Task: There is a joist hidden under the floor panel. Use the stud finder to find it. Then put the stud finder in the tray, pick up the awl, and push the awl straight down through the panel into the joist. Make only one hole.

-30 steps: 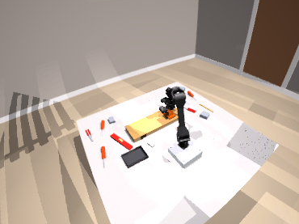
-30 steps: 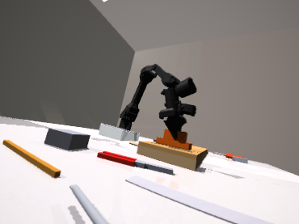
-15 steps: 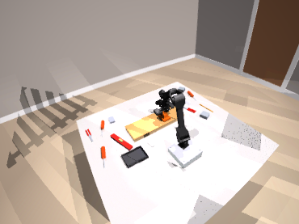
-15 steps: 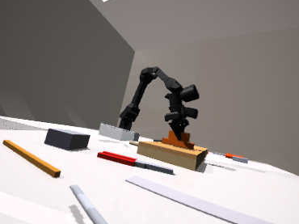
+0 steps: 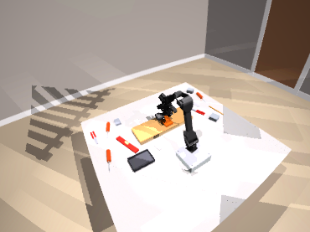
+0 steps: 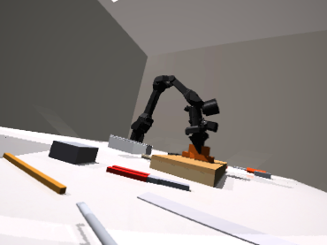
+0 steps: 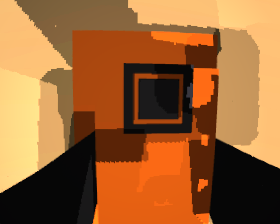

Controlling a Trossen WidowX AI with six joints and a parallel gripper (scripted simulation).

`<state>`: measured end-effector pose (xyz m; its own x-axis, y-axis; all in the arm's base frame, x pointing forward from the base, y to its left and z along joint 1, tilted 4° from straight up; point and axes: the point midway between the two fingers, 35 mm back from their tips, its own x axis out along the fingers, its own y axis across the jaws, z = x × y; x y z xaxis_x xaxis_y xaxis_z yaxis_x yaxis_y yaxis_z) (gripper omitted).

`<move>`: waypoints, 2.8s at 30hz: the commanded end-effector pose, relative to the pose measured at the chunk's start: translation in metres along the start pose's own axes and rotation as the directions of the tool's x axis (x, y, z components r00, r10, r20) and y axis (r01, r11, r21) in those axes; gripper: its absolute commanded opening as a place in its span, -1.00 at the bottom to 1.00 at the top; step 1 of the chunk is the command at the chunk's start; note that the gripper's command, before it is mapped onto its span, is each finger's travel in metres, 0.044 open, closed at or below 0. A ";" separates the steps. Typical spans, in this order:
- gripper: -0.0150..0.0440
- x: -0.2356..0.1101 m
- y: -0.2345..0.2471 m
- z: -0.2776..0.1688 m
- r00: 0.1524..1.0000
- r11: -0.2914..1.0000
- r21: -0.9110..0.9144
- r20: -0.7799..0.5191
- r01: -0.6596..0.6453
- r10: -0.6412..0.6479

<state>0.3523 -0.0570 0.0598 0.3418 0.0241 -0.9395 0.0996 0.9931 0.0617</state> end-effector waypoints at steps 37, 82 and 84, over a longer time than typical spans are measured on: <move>-0.49 -0.002 0.150 0.000 1.000 1.000 0.006 0.000 -0.016 0.016; -0.49 -0.002 0.176 0.000 1.000 1.000 0.007 -0.001 -0.019 0.019; -0.49 -0.002 0.169 0.000 1.000 1.000 0.006 -0.001 -0.018 0.018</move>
<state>0.3704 0.1215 0.0736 0.3447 0.0431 -0.9377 0.1001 0.9916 0.0824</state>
